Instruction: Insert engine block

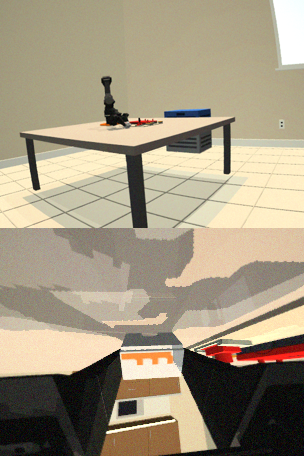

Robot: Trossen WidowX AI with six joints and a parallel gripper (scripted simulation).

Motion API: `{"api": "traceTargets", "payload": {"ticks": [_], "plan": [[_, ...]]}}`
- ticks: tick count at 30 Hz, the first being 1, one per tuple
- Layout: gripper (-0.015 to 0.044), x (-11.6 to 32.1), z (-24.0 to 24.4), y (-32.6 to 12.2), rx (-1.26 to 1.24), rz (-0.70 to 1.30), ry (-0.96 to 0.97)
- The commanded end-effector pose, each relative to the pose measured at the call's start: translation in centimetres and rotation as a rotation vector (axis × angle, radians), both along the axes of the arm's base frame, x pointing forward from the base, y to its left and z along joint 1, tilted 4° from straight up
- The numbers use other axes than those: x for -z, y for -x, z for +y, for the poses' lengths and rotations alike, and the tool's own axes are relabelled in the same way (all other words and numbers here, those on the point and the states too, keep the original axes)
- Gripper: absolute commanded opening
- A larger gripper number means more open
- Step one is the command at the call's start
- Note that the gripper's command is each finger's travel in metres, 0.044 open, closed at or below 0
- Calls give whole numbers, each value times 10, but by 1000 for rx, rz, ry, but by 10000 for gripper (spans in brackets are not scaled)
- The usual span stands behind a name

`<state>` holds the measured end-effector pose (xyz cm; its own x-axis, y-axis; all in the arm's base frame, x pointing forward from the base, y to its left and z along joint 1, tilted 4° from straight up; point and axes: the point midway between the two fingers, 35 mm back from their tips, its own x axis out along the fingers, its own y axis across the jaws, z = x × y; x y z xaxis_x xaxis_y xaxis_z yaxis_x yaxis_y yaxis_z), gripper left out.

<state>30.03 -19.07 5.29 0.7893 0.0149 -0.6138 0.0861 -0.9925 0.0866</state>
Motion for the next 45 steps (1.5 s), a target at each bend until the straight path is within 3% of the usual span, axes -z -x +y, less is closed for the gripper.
{"api": "traceTargets", "payload": {"ticks": [1, 14, 32, 45], "plan": [[105, 0, 0, 0, 0, 0, 1], [440, 0, 0, 0, 0, 0, 1], [440, -31, -1, 32, -1, 12, 0], [440, -27, 0, 31, 4, 16, -4]]}}
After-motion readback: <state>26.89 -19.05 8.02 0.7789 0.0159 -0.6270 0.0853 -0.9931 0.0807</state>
